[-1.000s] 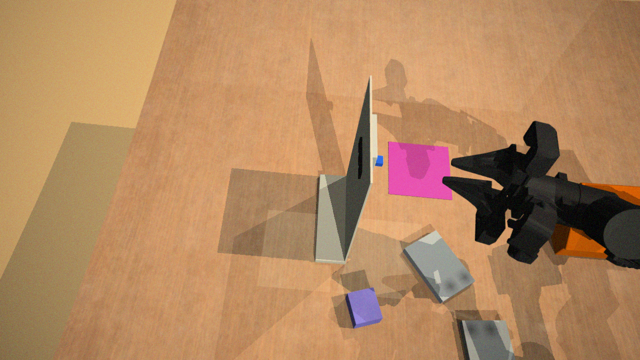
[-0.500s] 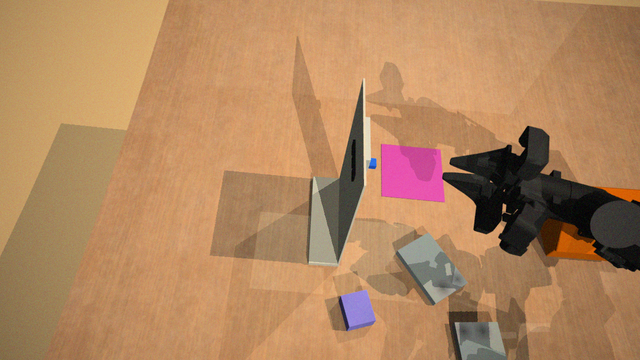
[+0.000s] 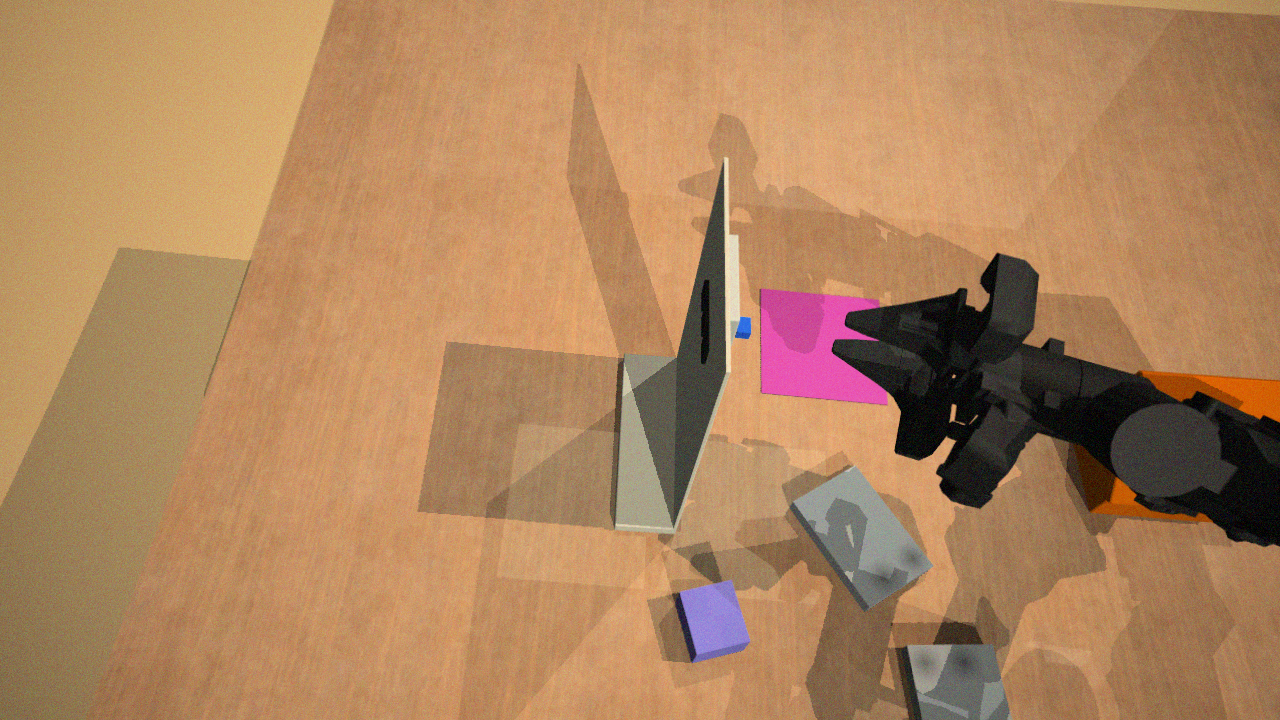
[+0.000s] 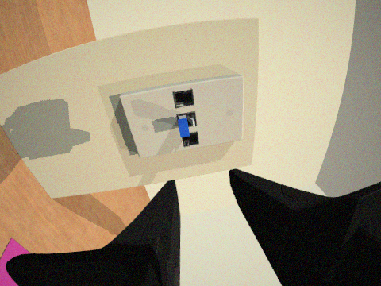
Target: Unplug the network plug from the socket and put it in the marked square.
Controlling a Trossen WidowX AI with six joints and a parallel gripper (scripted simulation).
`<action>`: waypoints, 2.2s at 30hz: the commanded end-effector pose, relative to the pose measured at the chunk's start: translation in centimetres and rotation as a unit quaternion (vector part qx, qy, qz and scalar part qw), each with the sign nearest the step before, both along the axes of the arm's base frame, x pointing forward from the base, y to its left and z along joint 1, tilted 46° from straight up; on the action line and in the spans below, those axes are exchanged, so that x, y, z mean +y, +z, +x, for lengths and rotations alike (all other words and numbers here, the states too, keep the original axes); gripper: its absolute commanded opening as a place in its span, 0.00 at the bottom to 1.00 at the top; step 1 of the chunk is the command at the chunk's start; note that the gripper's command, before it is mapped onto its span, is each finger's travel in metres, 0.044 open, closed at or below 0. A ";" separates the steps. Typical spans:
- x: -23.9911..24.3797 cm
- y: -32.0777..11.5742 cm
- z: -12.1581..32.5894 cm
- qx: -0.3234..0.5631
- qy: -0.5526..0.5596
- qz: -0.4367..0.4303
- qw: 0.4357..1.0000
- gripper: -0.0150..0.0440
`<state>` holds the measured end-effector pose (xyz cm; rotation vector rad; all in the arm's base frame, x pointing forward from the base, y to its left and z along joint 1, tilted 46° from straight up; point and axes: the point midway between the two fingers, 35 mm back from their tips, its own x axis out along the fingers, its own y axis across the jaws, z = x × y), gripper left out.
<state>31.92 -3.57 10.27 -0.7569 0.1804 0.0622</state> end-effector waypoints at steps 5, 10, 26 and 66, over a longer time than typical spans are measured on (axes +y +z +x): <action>0.5 -0.2 1.7 -0.006 -0.002 -0.012 1.000 0.52; 0.5 -0.1 2.3 -0.006 -0.002 -0.012 1.000 0.52; 0.9 0.0 4.8 -0.006 -0.002 -0.012 1.000 0.52; 1.5 0.0 7.4 -0.007 -0.002 -0.012 1.000 0.25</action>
